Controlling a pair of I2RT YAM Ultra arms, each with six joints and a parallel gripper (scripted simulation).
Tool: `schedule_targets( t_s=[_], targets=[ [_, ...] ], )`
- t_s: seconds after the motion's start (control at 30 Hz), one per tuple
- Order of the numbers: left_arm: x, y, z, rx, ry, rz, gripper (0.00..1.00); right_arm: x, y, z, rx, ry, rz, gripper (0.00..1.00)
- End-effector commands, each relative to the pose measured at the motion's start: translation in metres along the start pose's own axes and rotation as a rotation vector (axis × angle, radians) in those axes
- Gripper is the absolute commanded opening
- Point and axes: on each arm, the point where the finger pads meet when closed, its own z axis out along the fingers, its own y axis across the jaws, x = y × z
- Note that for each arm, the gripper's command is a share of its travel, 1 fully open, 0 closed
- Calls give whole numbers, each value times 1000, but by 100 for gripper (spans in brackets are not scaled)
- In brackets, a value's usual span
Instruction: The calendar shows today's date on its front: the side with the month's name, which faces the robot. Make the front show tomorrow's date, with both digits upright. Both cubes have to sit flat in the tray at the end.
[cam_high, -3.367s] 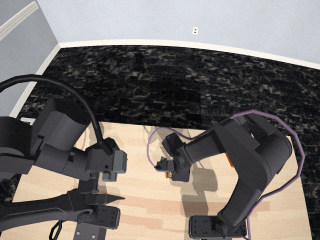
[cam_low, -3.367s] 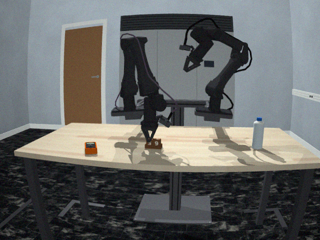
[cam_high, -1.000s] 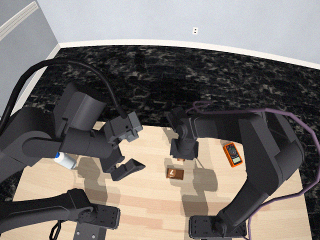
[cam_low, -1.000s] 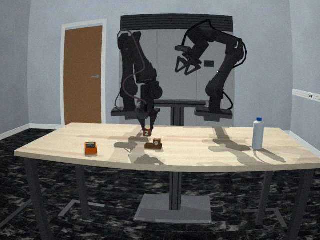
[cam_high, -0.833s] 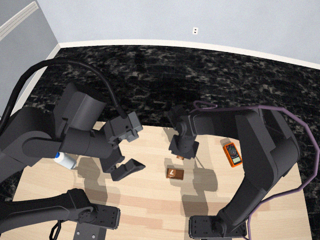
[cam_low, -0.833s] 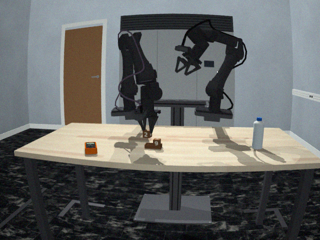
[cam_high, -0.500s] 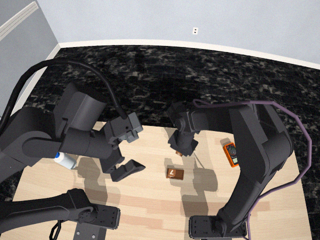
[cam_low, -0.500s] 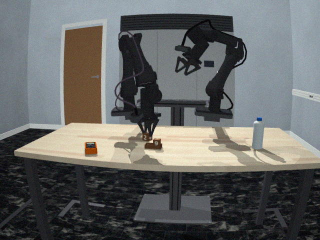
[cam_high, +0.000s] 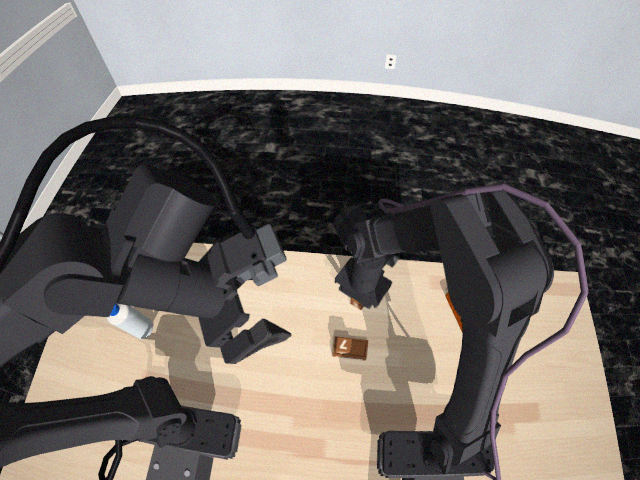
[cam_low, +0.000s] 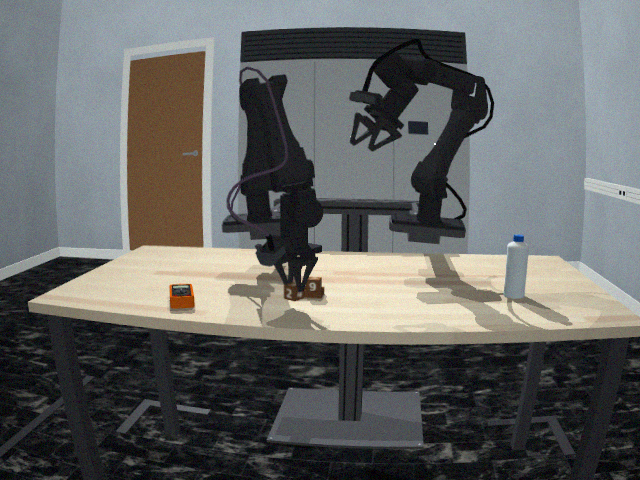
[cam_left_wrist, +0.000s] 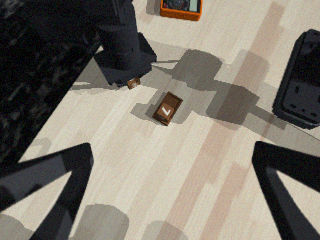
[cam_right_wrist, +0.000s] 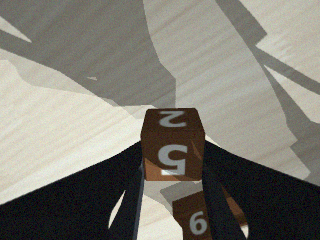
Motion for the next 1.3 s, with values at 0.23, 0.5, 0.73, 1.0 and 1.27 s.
schedule_targets(
  t_s=[0.23,0.5,0.73,1.0,1.27],
  targets=[
    [-17,1,-13,-3,-58,12,100,-20,24,14,-32,-20,-4,27],
    [-17,1,-13,-3,-58,12,100,-21,24,27,-25,-16,-5,27],
    [-17,1,-13,-3,-58,12,100,-16,22,2,-44,-28,-2,57],
    [-28,20,-11,-81,-85,-62,100,-20,26,-58,-58,-45,1,57],
    [-35,29,-10,-115,-101,-114,100,-32,31,-74,-69,-127,15,56]
  ],
)
